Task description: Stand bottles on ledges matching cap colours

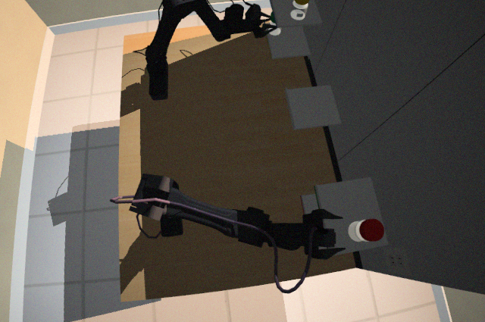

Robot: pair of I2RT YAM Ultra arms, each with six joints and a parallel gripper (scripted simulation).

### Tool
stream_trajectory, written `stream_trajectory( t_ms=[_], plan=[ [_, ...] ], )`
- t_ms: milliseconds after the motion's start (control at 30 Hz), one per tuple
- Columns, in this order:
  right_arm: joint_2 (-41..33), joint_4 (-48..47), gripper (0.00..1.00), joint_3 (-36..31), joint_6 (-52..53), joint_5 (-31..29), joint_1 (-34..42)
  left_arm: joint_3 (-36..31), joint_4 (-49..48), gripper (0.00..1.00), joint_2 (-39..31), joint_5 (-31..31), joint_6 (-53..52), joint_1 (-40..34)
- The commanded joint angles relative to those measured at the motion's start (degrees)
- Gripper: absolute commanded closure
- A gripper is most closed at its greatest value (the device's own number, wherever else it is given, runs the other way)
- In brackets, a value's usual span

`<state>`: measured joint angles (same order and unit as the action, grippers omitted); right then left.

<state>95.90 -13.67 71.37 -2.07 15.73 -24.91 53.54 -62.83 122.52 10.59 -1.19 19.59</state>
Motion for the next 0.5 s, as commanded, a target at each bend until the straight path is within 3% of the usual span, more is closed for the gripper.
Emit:
stream_trajectory(
  t_ms=[0, 467],
  plan=[
    [1.50, -6.91, 0.19, 0.74, 1.06, -1.96, 1.45, -0.21, -0.24, 0.50, -0.91, 0.58, -0.02, -0.25],
    [1.94, -6.44, 0.19, 0.97, 0.56, -1.57, 1.31, -0.21, -0.24, 0.50, -0.91, 0.58, -0.02, -0.25]
  ],
)
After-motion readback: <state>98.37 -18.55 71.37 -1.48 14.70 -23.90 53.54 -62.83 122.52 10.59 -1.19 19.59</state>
